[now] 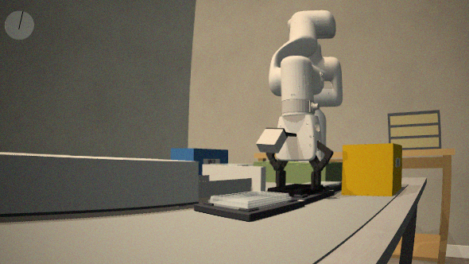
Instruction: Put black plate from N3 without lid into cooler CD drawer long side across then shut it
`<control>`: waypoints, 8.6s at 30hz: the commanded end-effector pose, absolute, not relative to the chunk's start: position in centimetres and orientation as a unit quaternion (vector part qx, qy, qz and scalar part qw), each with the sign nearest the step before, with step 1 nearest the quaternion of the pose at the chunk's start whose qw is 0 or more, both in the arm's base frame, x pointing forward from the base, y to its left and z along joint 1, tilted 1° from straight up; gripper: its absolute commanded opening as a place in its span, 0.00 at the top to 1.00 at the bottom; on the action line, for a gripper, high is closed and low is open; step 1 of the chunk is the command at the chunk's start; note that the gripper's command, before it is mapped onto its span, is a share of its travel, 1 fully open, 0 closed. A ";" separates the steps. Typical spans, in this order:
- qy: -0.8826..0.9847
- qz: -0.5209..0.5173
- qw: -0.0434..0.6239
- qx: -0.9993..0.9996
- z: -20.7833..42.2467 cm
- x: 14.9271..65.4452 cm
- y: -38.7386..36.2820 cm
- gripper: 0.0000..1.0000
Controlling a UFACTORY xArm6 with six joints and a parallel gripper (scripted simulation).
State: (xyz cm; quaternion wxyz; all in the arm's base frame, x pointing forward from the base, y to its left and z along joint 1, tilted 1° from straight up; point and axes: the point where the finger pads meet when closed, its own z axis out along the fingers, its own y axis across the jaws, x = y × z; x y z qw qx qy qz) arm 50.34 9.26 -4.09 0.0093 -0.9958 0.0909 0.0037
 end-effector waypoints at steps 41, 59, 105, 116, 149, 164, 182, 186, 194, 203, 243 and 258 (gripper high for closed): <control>0.091 0.001 0.010 -0.996 -3.5 50.5 9.3 1.00; 0.091 0.001 0.010 -0.996 -2.4 50.5 9.3 1.00; 0.091 0.001 0.010 -0.996 2.4 50.5 9.2 1.00; 0.091 0.001 0.010 -0.996 3.9 50.6 9.1 1.00; 0.091 0.001 0.010 -0.996 8.8 50.6 9.0 1.00; 0.058 0.001 0.010 -0.998 8.9 50.7 8.5 1.00; -0.207 -0.002 0.010 -0.978 8.8 51.7 4.4 1.00; -0.272 -0.002 0.009 -0.962 8.8 51.9 3.3 1.00; -0.367 -0.003 0.009 -0.930 8.8 52.3 1.8 1.00; -0.502 -0.005 0.008 -0.865 8.7 52.9 -0.6 1.00; -0.635 -0.006 0.007 -0.772 8.6 55.0 -9.4 1.00; -0.635 -0.006 0.007 -0.772 8.5 55.3 -10.7 1.00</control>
